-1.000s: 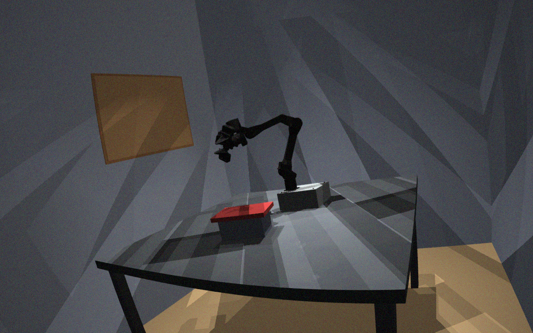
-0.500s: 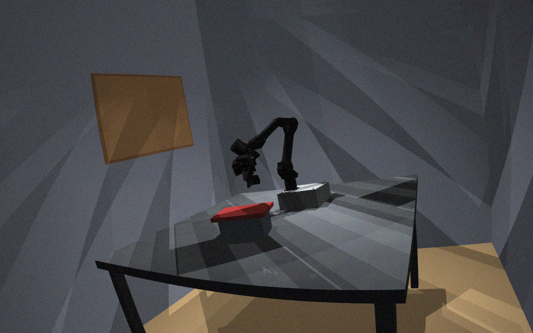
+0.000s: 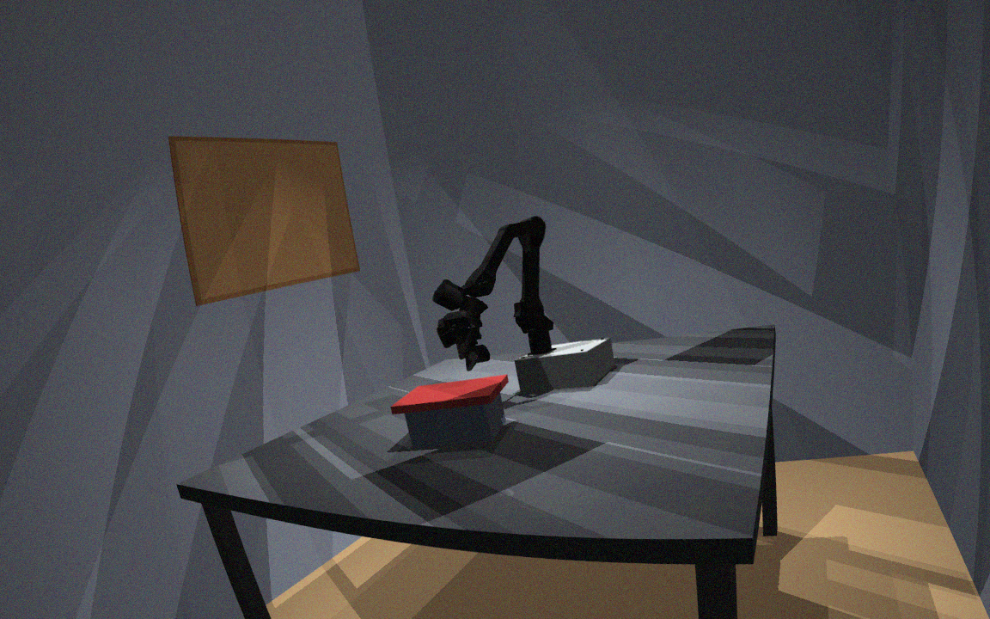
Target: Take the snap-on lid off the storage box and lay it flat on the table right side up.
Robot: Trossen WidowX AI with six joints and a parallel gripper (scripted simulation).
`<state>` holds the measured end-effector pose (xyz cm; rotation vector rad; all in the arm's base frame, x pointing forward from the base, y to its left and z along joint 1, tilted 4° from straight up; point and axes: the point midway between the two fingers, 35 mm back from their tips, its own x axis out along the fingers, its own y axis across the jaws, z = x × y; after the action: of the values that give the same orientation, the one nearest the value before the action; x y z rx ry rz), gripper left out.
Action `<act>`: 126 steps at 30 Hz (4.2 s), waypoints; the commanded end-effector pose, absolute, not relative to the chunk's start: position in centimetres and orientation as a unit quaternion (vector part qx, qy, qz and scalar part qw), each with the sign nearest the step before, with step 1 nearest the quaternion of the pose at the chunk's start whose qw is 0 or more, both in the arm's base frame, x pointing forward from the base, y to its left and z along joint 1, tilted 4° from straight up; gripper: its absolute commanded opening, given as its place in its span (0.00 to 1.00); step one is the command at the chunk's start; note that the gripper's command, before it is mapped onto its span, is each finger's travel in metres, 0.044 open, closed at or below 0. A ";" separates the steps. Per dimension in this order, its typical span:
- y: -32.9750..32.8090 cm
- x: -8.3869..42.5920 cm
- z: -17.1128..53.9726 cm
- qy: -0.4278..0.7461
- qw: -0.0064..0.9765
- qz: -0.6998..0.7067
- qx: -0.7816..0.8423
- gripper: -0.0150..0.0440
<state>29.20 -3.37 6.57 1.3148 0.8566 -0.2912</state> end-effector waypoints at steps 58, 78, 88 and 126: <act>-1.6 34.3 2.2 0.376 0.705 -0.124 0.588 0.44; -1.5 34.3 2.5 0.377 0.706 -0.121 0.588 0.25; -1.5 34.2 2.7 0.377 0.706 -0.121 0.588 0.25; -1.4 34.2 3.5 0.377 0.706 -0.121 0.588 0.25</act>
<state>34.16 -1.41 3.16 1.3043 0.8424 -0.2721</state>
